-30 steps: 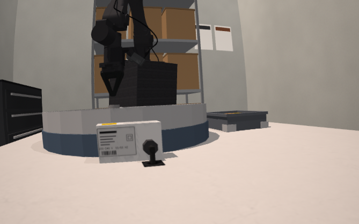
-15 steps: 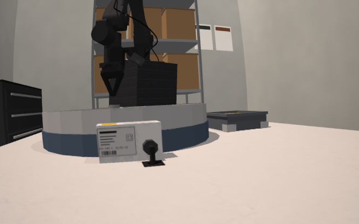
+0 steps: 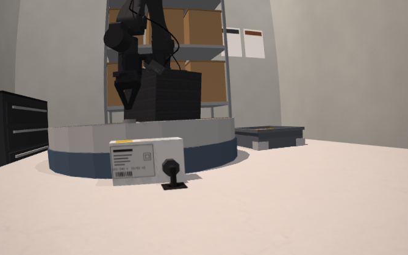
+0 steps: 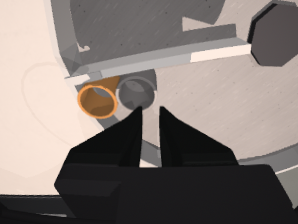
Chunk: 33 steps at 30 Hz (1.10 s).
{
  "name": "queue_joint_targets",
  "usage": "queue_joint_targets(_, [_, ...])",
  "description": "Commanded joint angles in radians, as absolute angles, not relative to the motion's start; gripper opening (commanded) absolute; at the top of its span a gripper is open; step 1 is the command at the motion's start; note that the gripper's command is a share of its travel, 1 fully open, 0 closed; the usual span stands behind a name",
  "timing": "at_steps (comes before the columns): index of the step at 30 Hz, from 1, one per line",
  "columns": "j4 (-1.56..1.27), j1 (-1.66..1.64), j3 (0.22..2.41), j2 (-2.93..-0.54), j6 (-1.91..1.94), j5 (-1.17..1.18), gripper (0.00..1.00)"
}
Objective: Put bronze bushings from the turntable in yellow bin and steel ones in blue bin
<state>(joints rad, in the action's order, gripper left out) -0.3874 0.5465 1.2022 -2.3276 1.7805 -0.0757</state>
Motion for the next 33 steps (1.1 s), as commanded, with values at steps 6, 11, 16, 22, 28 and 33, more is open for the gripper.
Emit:
queue_joint_targets(6, [-0.403, 0.562, 1.231, -2.339, 1.787, -0.089, 0.14])
queue_joint_targets(11, [-0.403, 0.562, 1.231, -2.339, 1.787, -0.089, 0.14])
queue_joint_targets(16, [-0.403, 0.562, 1.232, -2.339, 1.787, -0.089, 0.14])
queue_joint_targets(22, [-0.408, 0.564, 1.239, -2.338, 1.79, -0.089, 0.14])
queue_joint_targets(28, [-0.409, 0.56, 1.226, -2.34, 1.789, -0.089, 0.14])
queue_joint_targets(33, [-0.409, 0.56, 1.226, -2.34, 1.789, -0.089, 0.14])
